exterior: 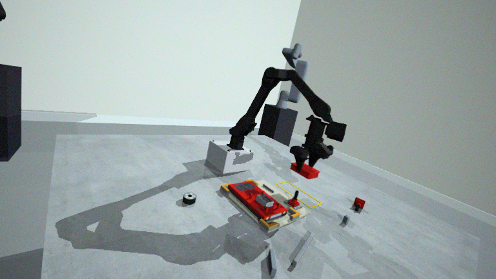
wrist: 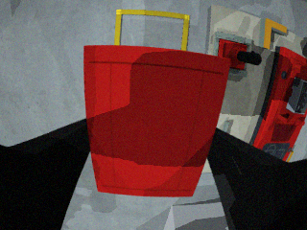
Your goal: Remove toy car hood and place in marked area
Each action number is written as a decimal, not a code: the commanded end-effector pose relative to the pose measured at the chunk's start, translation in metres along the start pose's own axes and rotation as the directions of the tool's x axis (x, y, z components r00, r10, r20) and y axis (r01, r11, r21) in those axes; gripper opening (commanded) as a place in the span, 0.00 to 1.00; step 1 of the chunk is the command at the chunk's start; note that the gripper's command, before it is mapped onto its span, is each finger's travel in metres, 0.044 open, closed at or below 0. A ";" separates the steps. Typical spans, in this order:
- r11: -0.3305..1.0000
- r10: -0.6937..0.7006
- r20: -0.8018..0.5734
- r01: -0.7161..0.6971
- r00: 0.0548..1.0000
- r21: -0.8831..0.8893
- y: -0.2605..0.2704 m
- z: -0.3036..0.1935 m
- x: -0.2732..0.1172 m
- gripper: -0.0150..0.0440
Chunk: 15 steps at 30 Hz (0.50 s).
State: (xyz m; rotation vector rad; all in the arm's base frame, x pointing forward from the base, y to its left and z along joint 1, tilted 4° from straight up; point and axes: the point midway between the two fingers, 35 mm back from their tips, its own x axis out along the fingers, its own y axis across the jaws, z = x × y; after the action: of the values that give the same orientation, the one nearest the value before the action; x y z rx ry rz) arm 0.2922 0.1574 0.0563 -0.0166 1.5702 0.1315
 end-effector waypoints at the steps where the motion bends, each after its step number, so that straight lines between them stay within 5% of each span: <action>1: 1.000 0.005 0.002 -0.005 1.000 0.009 0.003 -0.002 0.000 0.25; 15: 1.000 0.005 0.002 -0.005 1.000 0.009 0.003 0.000 0.012 0.25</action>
State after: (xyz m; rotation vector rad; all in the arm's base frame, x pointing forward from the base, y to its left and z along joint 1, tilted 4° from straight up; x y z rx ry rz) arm 0.2922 0.1609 0.0491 -0.0117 1.5631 0.1319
